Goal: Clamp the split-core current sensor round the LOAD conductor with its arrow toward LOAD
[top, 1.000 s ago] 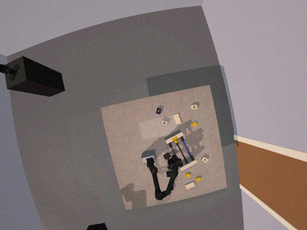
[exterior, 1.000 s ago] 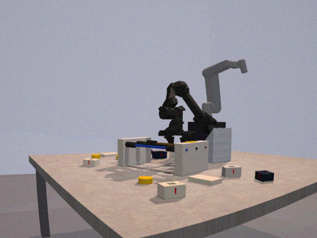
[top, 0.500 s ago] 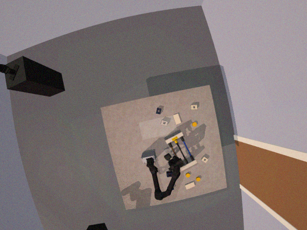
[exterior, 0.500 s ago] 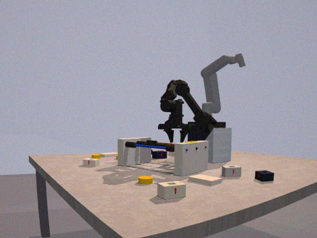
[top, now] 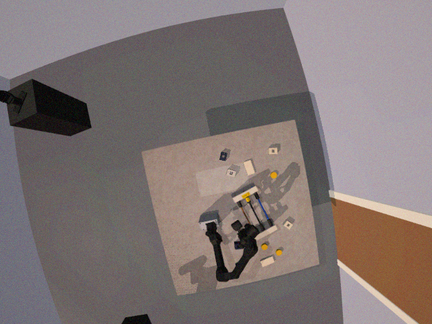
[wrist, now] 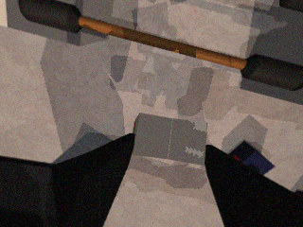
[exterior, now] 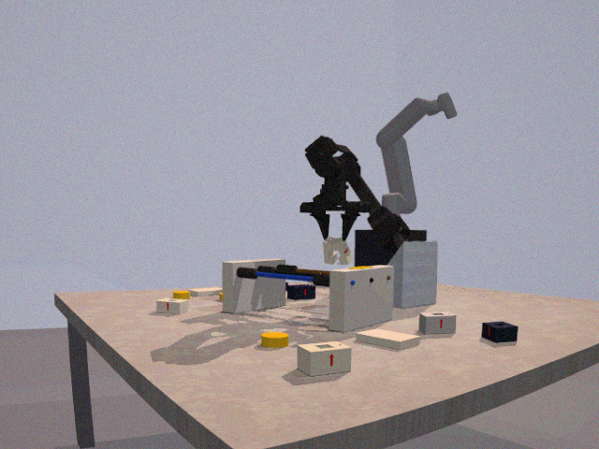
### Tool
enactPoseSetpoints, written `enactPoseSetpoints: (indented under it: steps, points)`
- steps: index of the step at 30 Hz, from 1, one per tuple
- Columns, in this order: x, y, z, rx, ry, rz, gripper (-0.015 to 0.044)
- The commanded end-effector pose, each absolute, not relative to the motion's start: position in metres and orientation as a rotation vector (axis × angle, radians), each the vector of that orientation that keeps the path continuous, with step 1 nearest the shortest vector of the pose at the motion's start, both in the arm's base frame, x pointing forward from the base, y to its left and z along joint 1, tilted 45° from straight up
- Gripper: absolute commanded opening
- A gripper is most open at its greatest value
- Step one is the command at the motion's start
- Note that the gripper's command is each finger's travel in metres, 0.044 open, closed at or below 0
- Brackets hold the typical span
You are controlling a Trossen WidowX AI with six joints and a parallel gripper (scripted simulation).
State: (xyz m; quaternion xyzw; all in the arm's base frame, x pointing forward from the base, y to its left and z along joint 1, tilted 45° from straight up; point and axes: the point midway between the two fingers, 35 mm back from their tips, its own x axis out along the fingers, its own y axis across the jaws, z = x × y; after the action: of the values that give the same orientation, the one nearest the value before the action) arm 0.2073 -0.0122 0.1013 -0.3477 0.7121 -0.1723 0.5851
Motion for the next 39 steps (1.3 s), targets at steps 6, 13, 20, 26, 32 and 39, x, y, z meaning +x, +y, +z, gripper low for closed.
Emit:
enactPoseSetpoints:
  steps: [6,13,20,26,32,39]
  points:
    - [0.211,-0.004,0.112,-0.840,1.676,-0.370,0.0000]
    - [0.232,0.000,0.111,-0.993,1.734,-0.195,0.0000]
    - [0.254,0.002,0.108,-1.149,1.780,-0.005,0.0000]
    - [0.273,0.003,0.105,-1.281,1.808,0.164,0.0000]
    - [0.292,0.004,0.101,-1.410,1.826,0.338,0.0000]
    - [0.314,0.003,0.095,-1.556,1.831,0.549,0.0000]
